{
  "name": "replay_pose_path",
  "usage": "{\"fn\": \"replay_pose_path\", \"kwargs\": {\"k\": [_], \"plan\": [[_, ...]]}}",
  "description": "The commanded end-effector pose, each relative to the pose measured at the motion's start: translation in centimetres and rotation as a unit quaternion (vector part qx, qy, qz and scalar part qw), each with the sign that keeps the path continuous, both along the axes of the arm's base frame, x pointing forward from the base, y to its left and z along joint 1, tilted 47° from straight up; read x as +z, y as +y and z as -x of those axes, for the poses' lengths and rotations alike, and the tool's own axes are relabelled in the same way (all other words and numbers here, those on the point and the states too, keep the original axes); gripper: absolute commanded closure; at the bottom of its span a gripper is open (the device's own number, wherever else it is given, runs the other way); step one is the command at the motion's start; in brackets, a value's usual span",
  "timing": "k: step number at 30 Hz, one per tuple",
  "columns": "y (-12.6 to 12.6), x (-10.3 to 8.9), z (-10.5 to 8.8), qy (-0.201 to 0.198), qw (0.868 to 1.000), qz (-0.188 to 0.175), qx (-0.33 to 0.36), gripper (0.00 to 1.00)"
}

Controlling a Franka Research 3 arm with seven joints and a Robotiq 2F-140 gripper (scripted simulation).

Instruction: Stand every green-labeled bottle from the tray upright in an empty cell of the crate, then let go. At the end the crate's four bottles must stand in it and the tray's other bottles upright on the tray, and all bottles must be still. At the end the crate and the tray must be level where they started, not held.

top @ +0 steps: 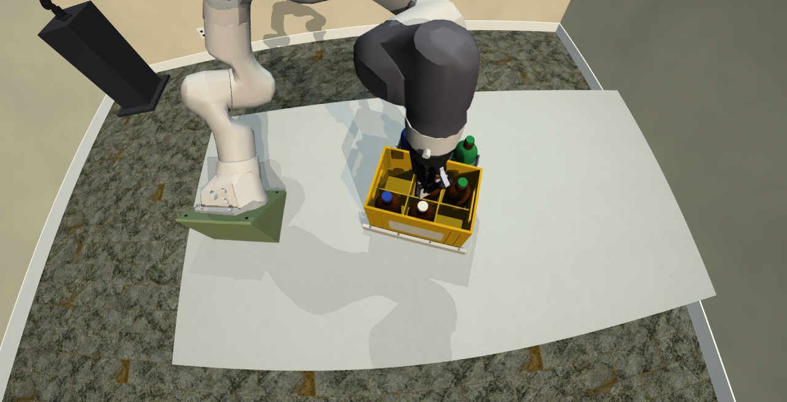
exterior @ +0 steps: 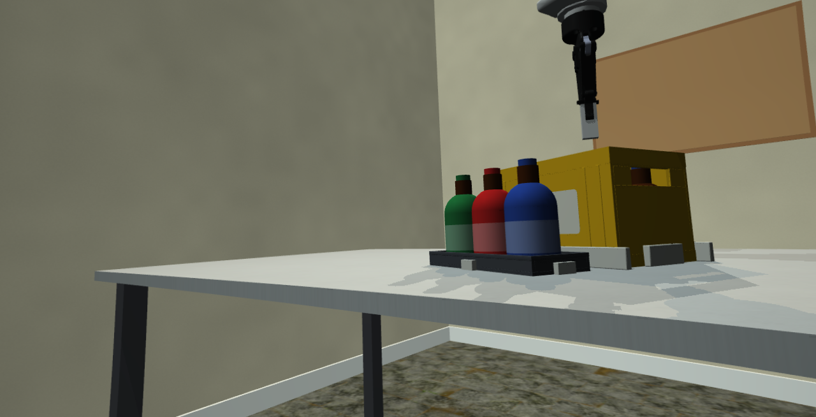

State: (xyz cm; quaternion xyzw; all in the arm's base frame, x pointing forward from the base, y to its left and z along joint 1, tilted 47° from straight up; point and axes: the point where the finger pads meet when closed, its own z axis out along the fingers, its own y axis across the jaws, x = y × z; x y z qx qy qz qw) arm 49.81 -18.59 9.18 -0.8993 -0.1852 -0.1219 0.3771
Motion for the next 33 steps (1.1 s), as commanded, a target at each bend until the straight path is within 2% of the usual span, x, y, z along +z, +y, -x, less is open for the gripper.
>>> {"fn": "replay_pose_path", "kwargs": {"k": [1,15,16,19,22,24,25,27,28,29,33], "plan": [[-0.1,-0.1,0.0,-0.002,1.000,0.001,0.003,1.00],[0.0,0.0,-0.2,-0.002,1.000,0.001,0.002,1.00],[0.3,0.4,-0.9,-0.001,1.000,0.002,0.002,1.00],[2.9,4.3,-6.5,0.007,1.000,0.006,-0.005,1.00],[5.2,7.2,-9.4,0.015,1.000,0.002,-0.014,1.00],[5.2,7.2,-9.4,0.015,1.000,0.002,-0.014,1.00],[8.0,10.1,-12.4,0.017,1.000,0.000,-0.015,1.00],[9.7,12.1,-14.4,0.018,1.000,-0.001,-0.016,1.00],[10.7,13.2,-15.5,0.018,1.000,-0.001,-0.016,0.62],[11.7,14.2,-16.6,0.018,1.000,-0.001,-0.016,0.62],[11.7,14.2,-16.6,0.018,1.000,-0.001,-0.016,0.62]]}}
